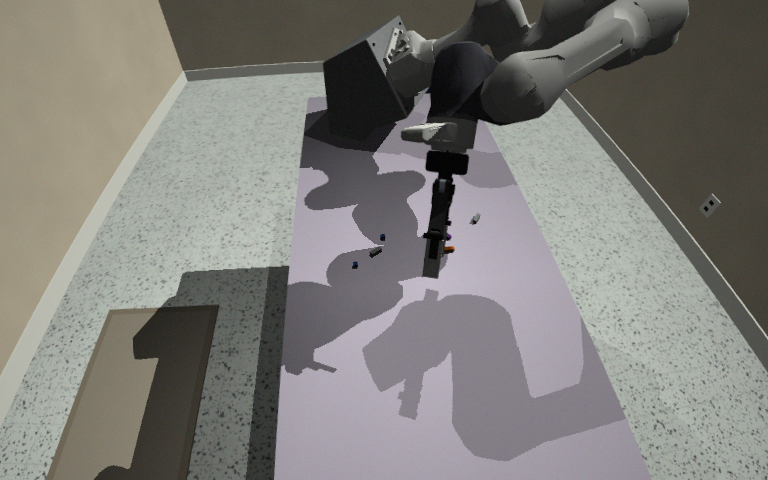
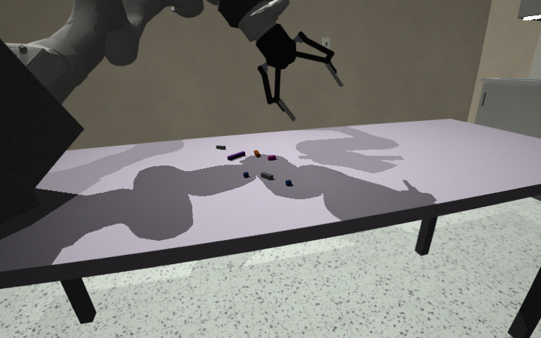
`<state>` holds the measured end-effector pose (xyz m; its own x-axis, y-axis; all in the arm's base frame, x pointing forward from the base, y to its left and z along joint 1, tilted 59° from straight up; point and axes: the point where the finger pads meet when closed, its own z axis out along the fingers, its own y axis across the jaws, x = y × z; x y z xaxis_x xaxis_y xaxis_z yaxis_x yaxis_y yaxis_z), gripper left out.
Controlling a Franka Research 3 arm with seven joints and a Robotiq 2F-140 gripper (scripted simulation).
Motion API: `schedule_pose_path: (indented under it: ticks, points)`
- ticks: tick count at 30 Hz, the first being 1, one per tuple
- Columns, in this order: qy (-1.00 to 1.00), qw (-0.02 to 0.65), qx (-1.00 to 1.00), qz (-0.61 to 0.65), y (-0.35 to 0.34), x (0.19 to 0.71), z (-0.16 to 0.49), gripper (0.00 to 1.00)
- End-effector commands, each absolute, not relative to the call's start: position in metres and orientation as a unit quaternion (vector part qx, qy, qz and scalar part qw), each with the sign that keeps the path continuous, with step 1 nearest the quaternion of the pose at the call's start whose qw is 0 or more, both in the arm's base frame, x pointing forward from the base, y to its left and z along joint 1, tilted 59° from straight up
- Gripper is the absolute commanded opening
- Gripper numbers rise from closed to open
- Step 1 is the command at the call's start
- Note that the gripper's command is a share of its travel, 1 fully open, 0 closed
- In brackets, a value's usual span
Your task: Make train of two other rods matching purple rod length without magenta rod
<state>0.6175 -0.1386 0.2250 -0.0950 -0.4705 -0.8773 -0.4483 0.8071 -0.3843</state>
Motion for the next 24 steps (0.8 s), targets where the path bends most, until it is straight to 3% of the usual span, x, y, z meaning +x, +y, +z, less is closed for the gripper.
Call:
schedule_pose_path:
  ticks: [1,24]
  points:
    - [0.763,0.590,-0.260,0.053,-0.137,0.618,0.222,1.00]
    - [0.801,0.549,-0.167,0.172,-0.131,0.618,0.198,1.00]
